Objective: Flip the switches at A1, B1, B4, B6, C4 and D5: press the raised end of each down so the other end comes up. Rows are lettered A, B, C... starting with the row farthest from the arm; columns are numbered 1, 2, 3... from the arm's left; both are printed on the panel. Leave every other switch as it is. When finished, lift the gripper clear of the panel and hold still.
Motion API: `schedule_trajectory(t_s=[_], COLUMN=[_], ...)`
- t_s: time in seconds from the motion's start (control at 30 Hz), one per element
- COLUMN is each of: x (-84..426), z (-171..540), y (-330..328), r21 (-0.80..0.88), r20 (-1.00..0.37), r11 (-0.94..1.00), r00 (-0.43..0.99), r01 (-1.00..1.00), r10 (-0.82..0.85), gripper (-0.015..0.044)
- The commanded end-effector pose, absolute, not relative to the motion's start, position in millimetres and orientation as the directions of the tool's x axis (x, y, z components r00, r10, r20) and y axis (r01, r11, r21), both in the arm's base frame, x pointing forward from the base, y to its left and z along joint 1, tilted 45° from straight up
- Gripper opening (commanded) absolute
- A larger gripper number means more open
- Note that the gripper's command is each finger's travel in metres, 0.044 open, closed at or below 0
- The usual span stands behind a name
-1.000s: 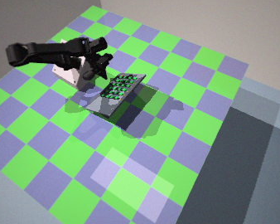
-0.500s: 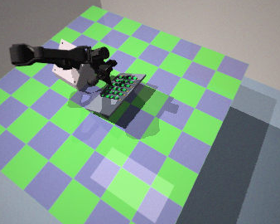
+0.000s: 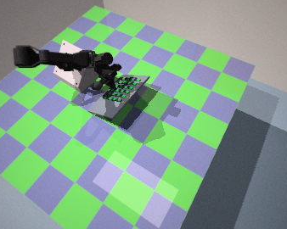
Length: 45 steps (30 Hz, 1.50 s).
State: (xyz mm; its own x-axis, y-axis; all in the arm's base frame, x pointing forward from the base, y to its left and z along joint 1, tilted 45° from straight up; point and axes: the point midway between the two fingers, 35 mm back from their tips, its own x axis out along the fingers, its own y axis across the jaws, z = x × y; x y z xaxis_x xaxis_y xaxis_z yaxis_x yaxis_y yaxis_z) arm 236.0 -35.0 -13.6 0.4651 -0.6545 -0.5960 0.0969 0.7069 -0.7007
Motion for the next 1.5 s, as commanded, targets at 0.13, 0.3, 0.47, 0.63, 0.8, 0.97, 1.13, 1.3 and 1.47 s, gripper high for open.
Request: schedule_trajectory(t_s=[0.13,0.3,0.47,0.63,0.8,0.97,1.13,1.3,1.47], x=[234.9,234.9,234.9,235.1,235.4,235.7,236.0,236.2,236.5], z=[-16.1,-16.1,-16.1,-16.3,-16.7,-17.1,-17.5,-17.9,-18.3], y=[-35.9,-35.9,-35.9,-36.2,-36.7,-37.1,-37.6,-38.0,-38.5], r21=[-0.702,-0.702,-0.702,-0.702,-0.702,-0.702,-0.702,-0.703,-0.703], r20=[-0.6,-0.6,-0.6,-0.6,-0.6,-0.6,-0.6,-0.6,-0.6], r11=[0.707,0.707,0.707,0.707,0.706,0.706,0.706,0.706,0.706], r00=[0.462,0.462,0.462,0.462,0.462,0.462,0.462,0.462,0.462], r01=[0.086,0.086,0.086,0.086,0.086,0.086,0.086,0.087,0.087], r10=[-0.653,-0.653,-0.653,-0.653,-0.653,-0.653,-0.653,-0.653,-0.653], gripper=[0.0,0.0,0.0,0.0,0.0,0.0,0.0,0.0,0.0])
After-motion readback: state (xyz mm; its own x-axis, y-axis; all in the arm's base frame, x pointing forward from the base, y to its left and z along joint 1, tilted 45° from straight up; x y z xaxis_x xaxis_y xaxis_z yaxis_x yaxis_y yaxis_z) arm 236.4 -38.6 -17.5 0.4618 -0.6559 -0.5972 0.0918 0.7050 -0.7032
